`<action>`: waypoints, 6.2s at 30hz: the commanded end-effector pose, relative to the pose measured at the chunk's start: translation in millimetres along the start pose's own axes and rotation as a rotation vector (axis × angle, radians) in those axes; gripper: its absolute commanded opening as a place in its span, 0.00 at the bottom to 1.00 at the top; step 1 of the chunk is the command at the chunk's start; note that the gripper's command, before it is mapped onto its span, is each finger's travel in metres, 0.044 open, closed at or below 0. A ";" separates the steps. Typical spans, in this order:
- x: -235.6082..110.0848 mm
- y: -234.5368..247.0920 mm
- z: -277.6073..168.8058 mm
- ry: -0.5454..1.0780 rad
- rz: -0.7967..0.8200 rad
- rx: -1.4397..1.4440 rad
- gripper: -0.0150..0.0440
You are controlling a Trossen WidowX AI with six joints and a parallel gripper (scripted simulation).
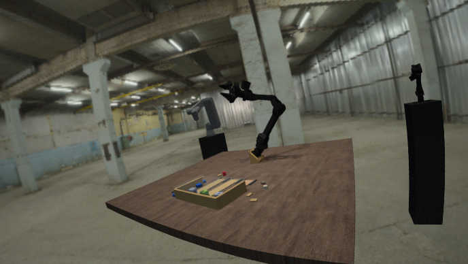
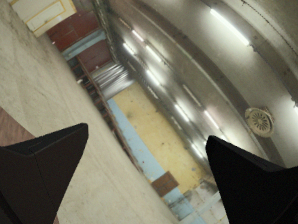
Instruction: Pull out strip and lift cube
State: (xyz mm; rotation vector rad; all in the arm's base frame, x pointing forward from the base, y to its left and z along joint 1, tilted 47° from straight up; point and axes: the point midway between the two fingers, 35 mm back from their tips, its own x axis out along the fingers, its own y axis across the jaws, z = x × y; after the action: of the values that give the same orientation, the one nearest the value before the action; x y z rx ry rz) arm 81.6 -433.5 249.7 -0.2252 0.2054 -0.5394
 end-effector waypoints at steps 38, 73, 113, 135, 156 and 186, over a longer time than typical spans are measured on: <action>46.7 435.9 -11.9 0.580 0.971 0.755 0.84; 92.6 528.5 -121.5 1.461 1.217 0.342 0.25; 74.7 577.6 -151.0 1.460 1.221 0.344 0.25; 74.5 578.2 -151.5 1.460 1.221 0.344 0.25; 74.0 579.8 -152.6 1.460 1.221 0.344 0.25; 75.0 582.8 -154.3 1.460 1.221 0.345 0.25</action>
State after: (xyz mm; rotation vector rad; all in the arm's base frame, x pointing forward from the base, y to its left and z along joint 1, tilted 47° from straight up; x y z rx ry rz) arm 386.7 -15.4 -59.2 0.6690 1.5260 0.5880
